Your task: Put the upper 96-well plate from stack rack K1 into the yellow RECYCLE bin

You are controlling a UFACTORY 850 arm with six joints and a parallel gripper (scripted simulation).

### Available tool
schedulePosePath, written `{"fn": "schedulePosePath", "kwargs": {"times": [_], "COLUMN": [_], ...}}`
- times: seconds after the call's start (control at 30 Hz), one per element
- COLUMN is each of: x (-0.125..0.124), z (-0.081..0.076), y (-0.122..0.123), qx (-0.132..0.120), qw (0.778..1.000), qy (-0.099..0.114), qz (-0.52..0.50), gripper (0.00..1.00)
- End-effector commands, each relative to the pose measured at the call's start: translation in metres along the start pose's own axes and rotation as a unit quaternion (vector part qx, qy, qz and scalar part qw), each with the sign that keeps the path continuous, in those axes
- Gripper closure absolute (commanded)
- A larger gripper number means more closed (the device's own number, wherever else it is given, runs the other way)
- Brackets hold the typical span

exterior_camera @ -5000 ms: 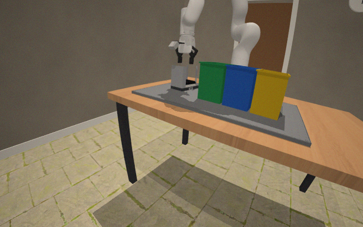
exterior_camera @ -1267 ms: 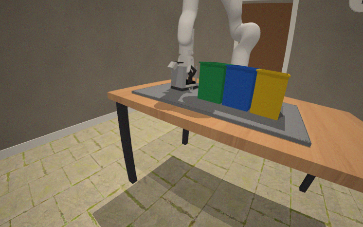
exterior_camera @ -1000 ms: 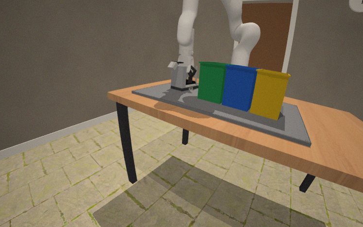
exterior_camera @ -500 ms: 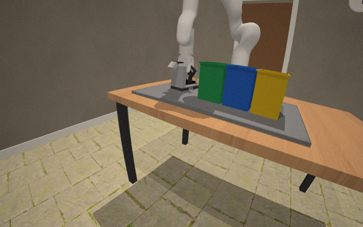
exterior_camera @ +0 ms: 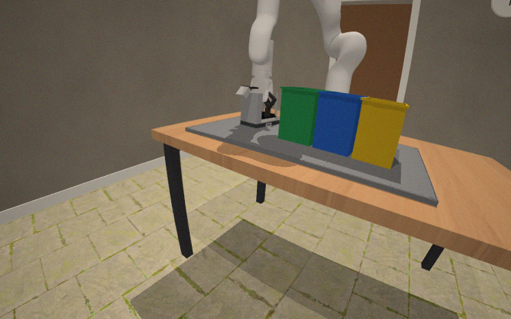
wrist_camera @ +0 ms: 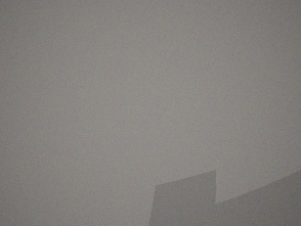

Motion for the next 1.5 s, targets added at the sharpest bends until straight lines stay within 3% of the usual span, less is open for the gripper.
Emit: {"fn": "schedulePosePath", "kwargs": {"times": [0.0, 0.87, 1.47], "x": [0.000, 0.000, 0.000], "z": [0.000, 0.000, -0.011], "y": [0.000, 0.000, 0.000], "qx": [0.001, 0.001, 0.001], "qw": [1.000, 1.000, 1.000], "qy": [0.001, 0.001, 0.000], "qz": [0.000, 0.000, 0.000], "gripper": [1.00, 1.00, 1.00]}}
Point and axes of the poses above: the point where the finger pads meet when closed, its own z axis out along the fingers, its own x axis across the jaws, y = z × x, the point moved 6 cm from there along -z, back along the fingers, and after that the axes turned 13 degrees about -z, right-handed, at the moved point
